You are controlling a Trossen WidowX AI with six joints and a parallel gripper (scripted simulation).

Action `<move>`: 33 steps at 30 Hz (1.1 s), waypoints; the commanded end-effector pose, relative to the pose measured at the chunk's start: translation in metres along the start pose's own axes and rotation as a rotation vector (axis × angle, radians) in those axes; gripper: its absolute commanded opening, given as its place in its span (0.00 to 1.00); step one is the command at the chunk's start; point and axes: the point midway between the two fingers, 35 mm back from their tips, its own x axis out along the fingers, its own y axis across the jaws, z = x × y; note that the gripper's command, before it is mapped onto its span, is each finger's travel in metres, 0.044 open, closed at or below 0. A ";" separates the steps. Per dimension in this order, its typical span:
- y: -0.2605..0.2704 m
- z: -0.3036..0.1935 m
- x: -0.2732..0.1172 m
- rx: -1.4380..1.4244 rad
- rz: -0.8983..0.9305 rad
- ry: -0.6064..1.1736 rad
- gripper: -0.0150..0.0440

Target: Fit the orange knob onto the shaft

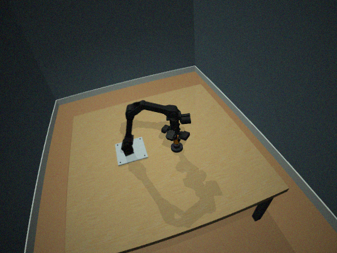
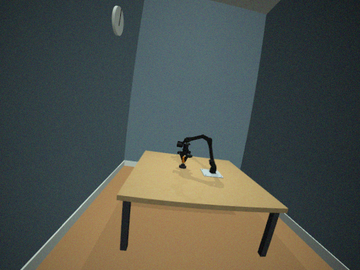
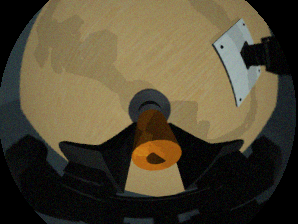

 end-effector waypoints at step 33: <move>0.001 -0.001 0.005 -0.004 -0.002 -0.003 0.25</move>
